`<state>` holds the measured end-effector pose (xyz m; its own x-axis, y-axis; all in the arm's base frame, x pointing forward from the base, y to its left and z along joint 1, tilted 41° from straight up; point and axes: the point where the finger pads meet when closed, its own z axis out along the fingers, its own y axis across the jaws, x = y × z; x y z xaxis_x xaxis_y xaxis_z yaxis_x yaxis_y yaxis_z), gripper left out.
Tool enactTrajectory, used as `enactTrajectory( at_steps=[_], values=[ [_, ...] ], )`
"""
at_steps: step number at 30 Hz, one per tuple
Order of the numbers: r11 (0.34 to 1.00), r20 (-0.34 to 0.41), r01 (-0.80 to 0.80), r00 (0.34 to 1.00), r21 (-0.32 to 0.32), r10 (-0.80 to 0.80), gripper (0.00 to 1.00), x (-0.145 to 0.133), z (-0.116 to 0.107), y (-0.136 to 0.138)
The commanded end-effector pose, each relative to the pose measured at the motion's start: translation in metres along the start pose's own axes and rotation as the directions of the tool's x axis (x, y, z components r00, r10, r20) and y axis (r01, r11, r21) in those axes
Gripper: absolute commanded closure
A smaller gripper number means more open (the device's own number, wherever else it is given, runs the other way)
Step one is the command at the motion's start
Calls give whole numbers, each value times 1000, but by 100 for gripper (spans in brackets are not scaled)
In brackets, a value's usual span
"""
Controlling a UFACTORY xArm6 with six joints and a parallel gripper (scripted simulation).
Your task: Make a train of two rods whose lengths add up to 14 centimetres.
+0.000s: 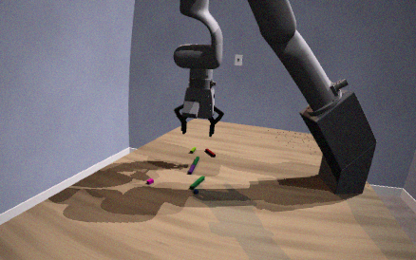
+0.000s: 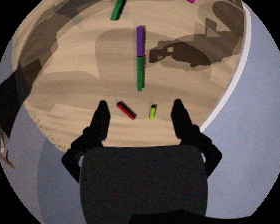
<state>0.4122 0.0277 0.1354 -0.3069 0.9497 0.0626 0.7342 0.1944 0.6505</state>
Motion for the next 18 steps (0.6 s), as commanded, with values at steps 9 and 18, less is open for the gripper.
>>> enactTrajectory(
  at_steps=[9,18],
  values=[
    [1000,0,0,1000,-1,0,0,0,-23,1],
    [1000,0,0,1000,-1,0,0,0,-54,1]
  ],
)
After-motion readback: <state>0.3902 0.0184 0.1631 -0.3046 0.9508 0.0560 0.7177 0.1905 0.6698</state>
